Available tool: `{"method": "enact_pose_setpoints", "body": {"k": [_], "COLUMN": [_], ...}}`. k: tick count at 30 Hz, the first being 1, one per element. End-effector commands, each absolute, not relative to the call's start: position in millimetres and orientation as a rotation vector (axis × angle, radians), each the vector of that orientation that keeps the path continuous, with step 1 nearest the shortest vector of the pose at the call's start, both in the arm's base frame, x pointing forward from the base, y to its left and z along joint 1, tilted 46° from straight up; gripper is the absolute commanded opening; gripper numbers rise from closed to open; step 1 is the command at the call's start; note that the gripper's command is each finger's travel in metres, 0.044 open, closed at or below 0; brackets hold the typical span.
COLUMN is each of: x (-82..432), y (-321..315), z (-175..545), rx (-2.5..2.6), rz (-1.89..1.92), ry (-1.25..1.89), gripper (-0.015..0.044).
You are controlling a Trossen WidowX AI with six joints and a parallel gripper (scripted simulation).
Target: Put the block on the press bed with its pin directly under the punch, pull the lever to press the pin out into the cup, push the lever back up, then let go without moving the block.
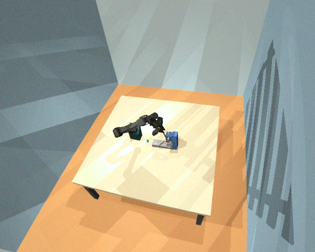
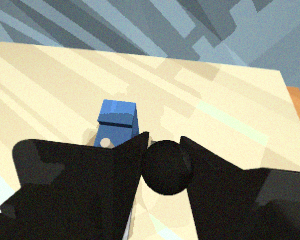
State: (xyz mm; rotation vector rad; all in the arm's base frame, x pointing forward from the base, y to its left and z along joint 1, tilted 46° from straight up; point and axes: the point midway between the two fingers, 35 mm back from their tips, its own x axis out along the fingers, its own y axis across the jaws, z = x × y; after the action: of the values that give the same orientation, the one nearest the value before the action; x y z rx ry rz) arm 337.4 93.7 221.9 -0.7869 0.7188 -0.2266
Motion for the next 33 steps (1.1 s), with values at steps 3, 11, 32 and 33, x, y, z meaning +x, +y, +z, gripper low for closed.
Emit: {"method": "enact_pose_setpoints", "body": {"k": [3,11,32,33], "x": [330.4,319.2,307.9,307.4], "y": [91.2,87.0,81.9,81.7], "z": [220.2,217.2,213.4,213.2], "rx": [-0.789,-0.790,-0.790,-0.790], "rz": [-0.226,-0.226,-0.226,-0.226], "ry": [0.724,0.724,0.725,0.725], "gripper": [0.0000,0.0000,0.0000,0.0000]}}
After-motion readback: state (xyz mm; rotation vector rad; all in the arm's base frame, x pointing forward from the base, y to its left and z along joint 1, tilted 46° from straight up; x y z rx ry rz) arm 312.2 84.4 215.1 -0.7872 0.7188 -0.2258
